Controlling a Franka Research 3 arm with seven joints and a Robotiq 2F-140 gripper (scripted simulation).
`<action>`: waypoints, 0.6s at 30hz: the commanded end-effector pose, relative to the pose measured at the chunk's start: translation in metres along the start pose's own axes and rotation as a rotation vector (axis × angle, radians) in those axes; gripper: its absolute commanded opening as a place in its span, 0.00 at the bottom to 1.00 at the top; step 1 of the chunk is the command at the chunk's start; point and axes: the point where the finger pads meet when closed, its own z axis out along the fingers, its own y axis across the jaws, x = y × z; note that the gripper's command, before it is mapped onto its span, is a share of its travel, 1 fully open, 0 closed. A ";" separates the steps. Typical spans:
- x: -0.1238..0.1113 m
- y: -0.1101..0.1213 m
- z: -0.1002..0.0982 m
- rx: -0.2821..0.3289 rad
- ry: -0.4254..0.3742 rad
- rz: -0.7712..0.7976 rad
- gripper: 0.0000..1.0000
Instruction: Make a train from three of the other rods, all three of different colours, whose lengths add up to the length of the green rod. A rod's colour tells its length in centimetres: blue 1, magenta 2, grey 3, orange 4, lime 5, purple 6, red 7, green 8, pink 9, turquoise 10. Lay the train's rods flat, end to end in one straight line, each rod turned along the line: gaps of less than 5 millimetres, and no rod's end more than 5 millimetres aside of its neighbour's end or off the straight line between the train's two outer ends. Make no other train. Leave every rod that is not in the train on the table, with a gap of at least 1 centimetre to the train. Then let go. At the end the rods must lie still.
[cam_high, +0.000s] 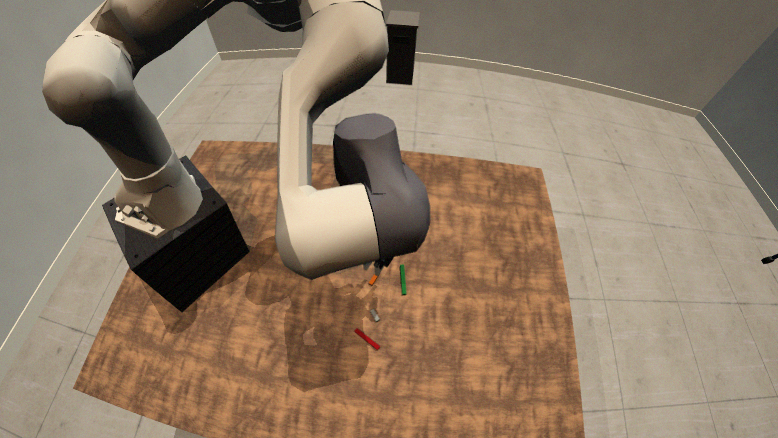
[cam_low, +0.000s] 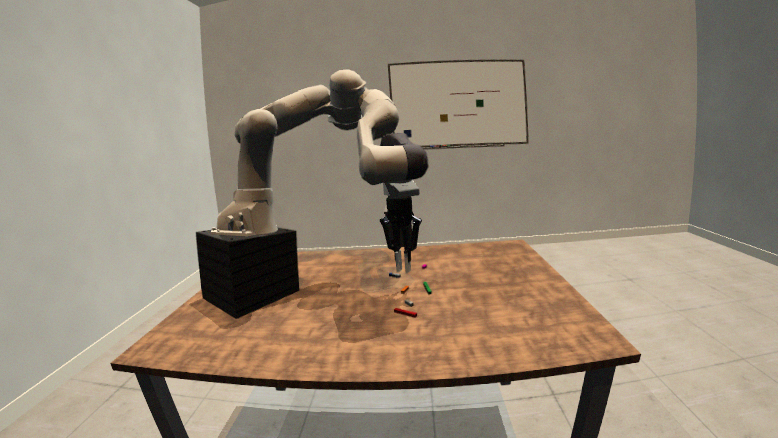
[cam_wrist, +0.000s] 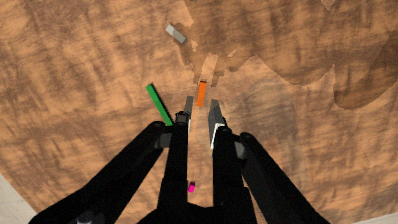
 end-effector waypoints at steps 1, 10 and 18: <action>-0.001 0.001 0.000 -0.003 0.000 0.005 0.15; -0.001 0.001 0.005 -0.003 0.000 0.006 0.15; -0.001 0.001 0.012 -0.003 0.000 0.006 0.15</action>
